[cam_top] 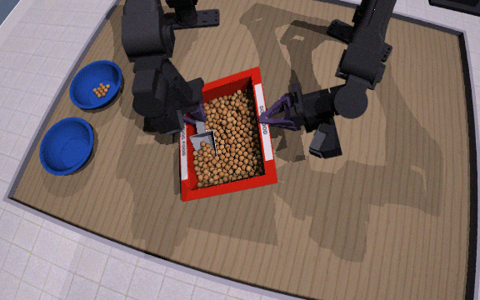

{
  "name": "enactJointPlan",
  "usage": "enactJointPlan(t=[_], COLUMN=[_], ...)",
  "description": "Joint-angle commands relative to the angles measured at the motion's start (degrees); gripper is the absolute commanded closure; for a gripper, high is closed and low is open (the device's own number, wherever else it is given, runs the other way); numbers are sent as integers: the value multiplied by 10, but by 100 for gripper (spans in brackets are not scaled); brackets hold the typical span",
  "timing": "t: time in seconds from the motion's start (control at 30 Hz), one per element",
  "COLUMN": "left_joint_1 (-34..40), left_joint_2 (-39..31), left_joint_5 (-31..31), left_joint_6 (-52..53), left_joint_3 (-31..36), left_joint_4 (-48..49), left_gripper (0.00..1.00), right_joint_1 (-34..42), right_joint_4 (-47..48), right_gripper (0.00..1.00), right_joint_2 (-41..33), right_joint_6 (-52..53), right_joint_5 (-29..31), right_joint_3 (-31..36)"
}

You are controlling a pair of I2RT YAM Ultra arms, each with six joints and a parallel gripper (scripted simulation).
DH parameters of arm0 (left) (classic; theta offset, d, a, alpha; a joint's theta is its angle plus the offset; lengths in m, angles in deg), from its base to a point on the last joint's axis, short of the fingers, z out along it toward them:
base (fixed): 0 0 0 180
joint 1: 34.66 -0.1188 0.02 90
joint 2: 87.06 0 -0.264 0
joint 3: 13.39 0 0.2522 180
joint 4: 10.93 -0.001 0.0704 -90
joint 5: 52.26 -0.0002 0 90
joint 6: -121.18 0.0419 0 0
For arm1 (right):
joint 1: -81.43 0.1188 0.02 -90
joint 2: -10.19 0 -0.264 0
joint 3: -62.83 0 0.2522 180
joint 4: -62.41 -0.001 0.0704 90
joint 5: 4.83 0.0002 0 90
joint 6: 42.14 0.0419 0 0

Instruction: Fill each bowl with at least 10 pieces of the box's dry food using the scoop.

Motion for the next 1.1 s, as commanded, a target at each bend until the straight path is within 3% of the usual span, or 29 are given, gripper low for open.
enactJointPlan(t=[0.0, 0.1, 0.23, 0.57, 0.67, 0.73, 1.07], left_joint_1=[-6, -6, -6, -6, -6, -6, -6], left_joint_2=[-25, -25, -25, -25, -25, -25, -25], left_joint_5=[-15, -15, -15, -15, -15, -15, -15], left_joint_6=[11, 11, 11, 11, 11, 11, 11], left_joint_3=[-21, -21, -21, -21, -21, -21, -21], left_joint_4=[20, 20, 20, 20, 20, 20, 20], left_gripper=[100, 100, 100, 100, 100, 100, 100], right_joint_1=[11, 10, 21, 47, 47, 53, 82], right_joint_4=[57, 35, 108, 190, 175, 230, 329], right_gripper=[100, 100, 100, 100, 100, 100, 100], right_joint_2=[-37, -38, -79, -139, -138, -160, -219], right_joint_6=[14, 9, 26, 48, 42, 50, 63], right_joint_5=[31, 24, 50, 99, 90, 111, 166], right_joint_3=[30, 34, 80, 148, 151, 179, 262])
